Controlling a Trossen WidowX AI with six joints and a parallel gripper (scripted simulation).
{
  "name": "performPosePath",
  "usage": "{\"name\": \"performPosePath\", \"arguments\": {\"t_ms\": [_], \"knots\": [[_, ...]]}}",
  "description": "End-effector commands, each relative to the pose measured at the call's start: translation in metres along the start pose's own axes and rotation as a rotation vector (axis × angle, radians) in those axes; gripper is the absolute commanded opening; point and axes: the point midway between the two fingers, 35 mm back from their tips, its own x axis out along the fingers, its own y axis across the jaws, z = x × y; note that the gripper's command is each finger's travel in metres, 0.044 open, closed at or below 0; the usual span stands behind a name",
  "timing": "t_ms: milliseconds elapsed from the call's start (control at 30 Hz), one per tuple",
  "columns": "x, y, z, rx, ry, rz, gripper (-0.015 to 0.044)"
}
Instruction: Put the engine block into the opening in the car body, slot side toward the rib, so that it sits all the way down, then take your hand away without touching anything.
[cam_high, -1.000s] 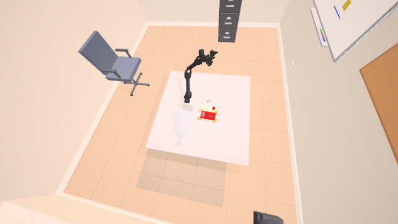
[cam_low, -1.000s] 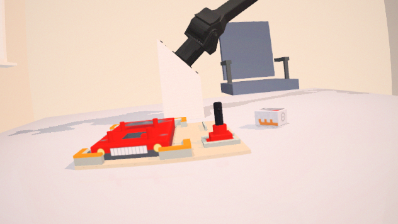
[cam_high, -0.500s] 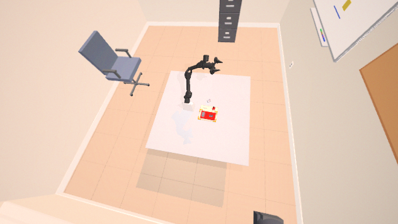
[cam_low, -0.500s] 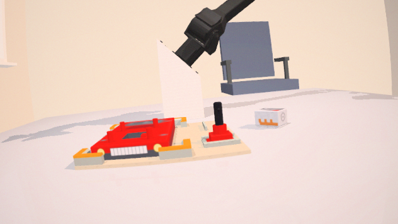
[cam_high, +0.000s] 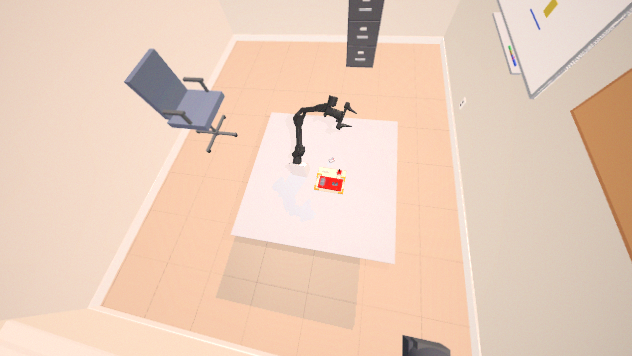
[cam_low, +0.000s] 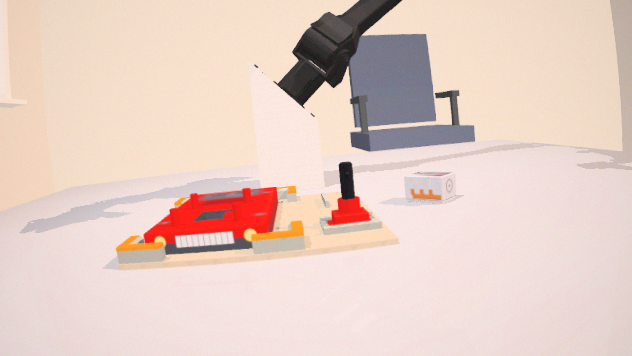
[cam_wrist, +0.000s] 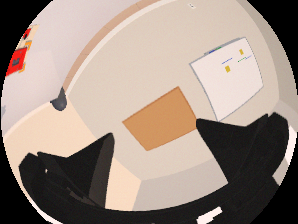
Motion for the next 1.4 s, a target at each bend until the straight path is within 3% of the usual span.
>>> {"name": "performPosePath", "arguments": {"t_ms": [0, 667, 1367], "knots": [[0.013, 0.024, 0.022, 0.107, -0.084, 0.067, 0.044], [0.029, 0.114, 0.133, 0.585, -0.386, 0.43, 0.044], [-0.008, 0.195, 0.242, 1.033, -0.519, 0.966, 0.044]]}}
